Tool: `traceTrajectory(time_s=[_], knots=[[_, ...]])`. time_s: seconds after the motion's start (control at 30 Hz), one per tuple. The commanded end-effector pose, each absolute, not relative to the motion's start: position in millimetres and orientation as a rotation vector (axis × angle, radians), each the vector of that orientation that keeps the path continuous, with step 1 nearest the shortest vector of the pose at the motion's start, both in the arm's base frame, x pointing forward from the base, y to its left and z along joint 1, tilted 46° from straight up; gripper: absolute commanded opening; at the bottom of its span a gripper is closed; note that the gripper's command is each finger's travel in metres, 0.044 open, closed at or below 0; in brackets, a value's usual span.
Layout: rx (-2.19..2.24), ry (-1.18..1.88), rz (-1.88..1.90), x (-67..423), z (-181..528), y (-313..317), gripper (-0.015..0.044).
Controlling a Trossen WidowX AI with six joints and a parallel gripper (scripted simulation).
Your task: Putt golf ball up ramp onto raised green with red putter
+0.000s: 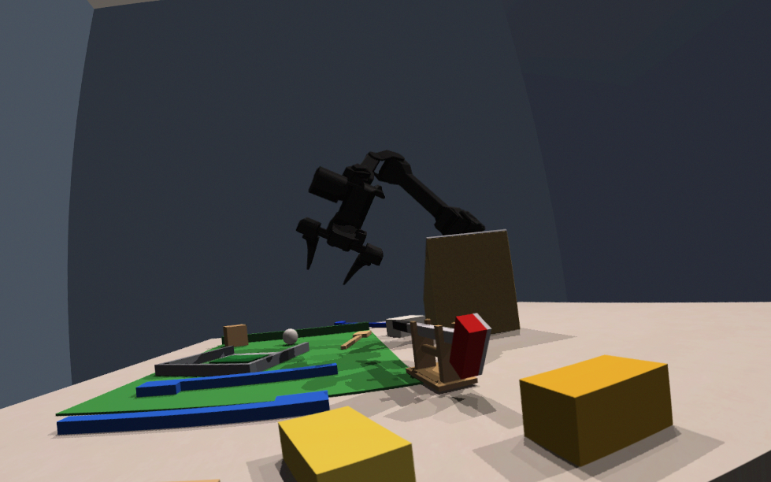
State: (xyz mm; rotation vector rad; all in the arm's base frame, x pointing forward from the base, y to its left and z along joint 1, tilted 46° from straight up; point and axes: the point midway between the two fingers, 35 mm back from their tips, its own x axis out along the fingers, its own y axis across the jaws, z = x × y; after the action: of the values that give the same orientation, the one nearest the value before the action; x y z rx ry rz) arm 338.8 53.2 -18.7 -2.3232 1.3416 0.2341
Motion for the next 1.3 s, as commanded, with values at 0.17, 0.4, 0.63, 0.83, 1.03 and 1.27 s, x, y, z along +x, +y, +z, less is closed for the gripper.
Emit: traceTrajectory(time_s=[0.17,0.4,0.63,0.83,1.03,1.27], knots=[[-2.162,1.355,0.577,314.1,-85.2,79.6,0.0440],[-1.803,1.501,1.025,243.5,-170.3,115.9,0.0440],[-1.717,1.547,1.099,225.8,-183.6,122.3,0.0440],[-1.718,1.547,1.098,224.6,-188.7,113.9,0.0440],[-1.719,1.548,1.098,224.6,-198.2,103.1,0.0440],[-1.720,1.549,1.097,225.6,-213.7,86.8,0.0440]])
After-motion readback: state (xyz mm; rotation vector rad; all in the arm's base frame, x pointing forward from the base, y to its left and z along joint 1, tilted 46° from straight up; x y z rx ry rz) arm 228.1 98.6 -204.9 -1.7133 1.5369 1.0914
